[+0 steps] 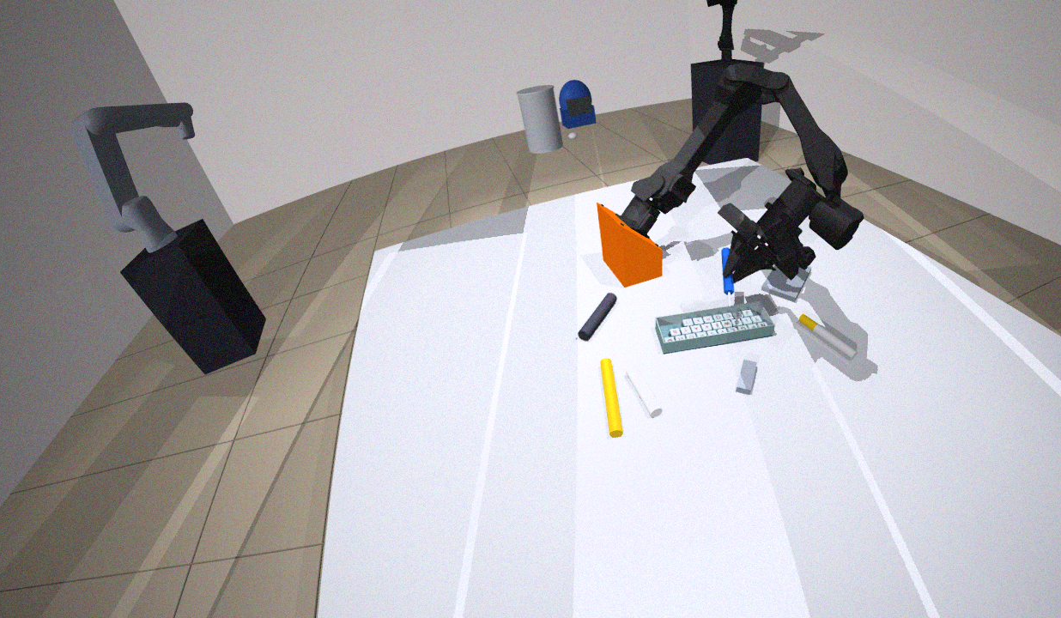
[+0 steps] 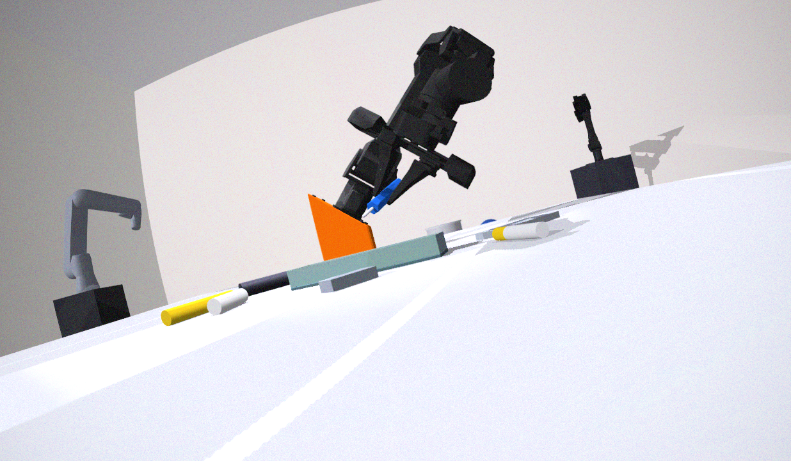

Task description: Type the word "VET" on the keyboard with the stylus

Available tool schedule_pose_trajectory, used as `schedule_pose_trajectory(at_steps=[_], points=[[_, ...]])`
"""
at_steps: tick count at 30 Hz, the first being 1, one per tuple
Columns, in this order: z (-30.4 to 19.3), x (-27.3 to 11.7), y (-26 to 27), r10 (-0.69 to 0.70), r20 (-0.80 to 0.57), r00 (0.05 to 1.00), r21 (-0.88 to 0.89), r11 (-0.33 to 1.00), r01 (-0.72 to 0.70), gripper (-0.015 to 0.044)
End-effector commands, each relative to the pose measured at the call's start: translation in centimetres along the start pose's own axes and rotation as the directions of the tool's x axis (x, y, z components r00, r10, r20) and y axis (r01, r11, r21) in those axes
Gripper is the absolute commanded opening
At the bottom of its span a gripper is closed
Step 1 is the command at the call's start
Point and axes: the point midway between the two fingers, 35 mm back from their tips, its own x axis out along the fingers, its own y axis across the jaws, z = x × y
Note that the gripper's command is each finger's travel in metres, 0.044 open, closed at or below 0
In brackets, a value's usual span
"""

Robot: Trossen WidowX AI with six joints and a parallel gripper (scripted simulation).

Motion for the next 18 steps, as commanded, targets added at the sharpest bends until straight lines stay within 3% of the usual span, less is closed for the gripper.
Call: schedule_pose_trajectory(at_steps=[1,18], points=[[0.5,0.0,-0.3,-0.029,-0.010,1.000,-0.122,0.992,0.027,0.0000],[2.6,-0.3,-1.5,-0.131,-0.044,0.990,-0.642,0.763,0.072,0.0000]])
